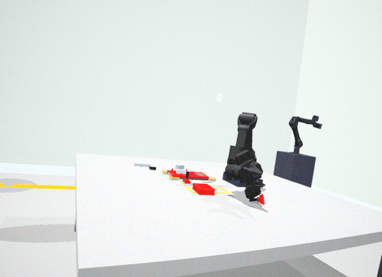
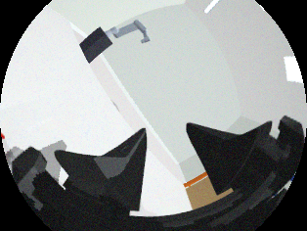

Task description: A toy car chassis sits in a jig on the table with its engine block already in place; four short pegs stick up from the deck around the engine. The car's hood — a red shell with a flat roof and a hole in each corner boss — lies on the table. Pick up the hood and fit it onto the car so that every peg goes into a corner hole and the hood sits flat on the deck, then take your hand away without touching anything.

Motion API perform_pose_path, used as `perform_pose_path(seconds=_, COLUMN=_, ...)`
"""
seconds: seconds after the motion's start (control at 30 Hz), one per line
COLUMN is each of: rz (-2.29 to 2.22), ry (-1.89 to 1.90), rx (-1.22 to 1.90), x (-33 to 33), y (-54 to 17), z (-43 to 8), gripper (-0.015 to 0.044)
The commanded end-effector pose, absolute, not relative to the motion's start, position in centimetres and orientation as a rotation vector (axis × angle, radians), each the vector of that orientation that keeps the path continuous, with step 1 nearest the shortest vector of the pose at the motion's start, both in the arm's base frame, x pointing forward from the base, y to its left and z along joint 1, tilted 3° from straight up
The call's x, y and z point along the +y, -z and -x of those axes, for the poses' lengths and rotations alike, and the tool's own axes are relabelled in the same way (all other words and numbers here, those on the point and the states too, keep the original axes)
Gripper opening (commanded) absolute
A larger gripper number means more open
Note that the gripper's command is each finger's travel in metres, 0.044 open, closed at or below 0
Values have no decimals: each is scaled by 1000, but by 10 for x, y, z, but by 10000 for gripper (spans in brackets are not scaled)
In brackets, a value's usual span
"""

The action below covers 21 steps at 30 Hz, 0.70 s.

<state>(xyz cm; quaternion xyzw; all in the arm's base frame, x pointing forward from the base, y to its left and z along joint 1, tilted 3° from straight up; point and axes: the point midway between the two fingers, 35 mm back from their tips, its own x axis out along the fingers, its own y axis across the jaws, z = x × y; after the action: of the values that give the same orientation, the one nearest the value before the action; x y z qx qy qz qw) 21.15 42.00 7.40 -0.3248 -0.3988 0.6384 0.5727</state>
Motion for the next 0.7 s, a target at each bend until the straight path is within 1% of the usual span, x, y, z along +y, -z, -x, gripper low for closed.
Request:
perform_pose_path(seconds=0.0, rz=764, ry=-1497, rx=-923, x=421, y=-73, z=-213, gripper=247)
perform_pose_path(seconds=0.07, rz=780, ry=-1494, rx=-829, x=424, y=-68, z=-229, gripper=300)
perform_pose_path(seconds=0.23, rz=848, ry=-1470, rx=-468, x=423, y=-46, z=-283, gripper=431)
perform_pose_path(seconds=0.27, rz=862, ry=-1463, rx=-396, x=421, y=-42, z=-292, gripper=440)
perform_pose_path(seconds=0.47, rz=951, ry=-1404, rx=30, x=390, y=-21, z=-337, gripper=440)
perform_pose_path(seconds=0.67, rz=1039, ry=-1333, rx=449, x=334, y=-14, z=-357, gripper=440)
